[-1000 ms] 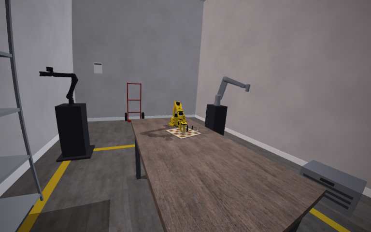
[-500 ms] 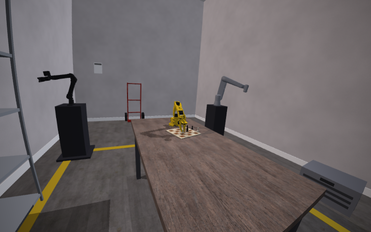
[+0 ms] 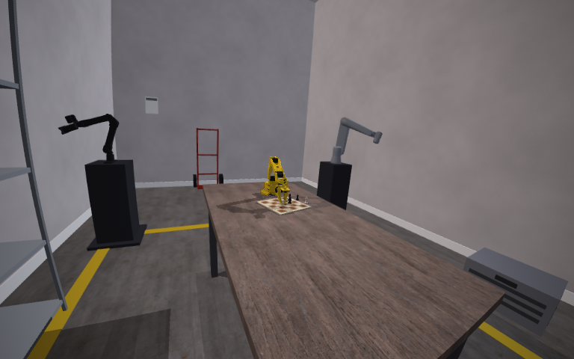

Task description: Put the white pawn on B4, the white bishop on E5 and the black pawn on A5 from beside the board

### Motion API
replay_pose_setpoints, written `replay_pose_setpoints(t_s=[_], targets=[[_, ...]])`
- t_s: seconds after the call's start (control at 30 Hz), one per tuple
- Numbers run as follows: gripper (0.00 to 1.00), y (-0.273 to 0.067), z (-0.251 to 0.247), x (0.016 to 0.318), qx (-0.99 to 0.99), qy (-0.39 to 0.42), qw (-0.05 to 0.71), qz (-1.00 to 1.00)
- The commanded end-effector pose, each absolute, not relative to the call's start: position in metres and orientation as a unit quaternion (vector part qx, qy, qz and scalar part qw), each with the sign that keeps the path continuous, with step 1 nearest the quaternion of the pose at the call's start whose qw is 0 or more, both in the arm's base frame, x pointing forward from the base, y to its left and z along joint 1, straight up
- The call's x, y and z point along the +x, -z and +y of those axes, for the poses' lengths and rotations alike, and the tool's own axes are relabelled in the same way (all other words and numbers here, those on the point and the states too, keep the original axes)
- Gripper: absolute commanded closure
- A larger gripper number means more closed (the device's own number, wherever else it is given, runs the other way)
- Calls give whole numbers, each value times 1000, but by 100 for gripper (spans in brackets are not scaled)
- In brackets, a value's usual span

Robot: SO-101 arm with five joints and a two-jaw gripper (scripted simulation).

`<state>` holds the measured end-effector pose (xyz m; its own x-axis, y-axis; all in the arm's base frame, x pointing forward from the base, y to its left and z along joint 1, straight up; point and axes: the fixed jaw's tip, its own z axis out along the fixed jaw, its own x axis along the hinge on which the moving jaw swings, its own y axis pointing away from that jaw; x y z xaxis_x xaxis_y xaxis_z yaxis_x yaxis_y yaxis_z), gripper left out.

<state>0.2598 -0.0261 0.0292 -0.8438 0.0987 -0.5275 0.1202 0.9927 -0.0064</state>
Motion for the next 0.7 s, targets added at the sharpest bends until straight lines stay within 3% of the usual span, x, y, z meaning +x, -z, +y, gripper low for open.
replay_pose_setpoints(t_s=[0.0,0.67], targets=[[100,-25,-28,259,60,20,271,960],[100,-16,-27,256,59,20,271,961]])
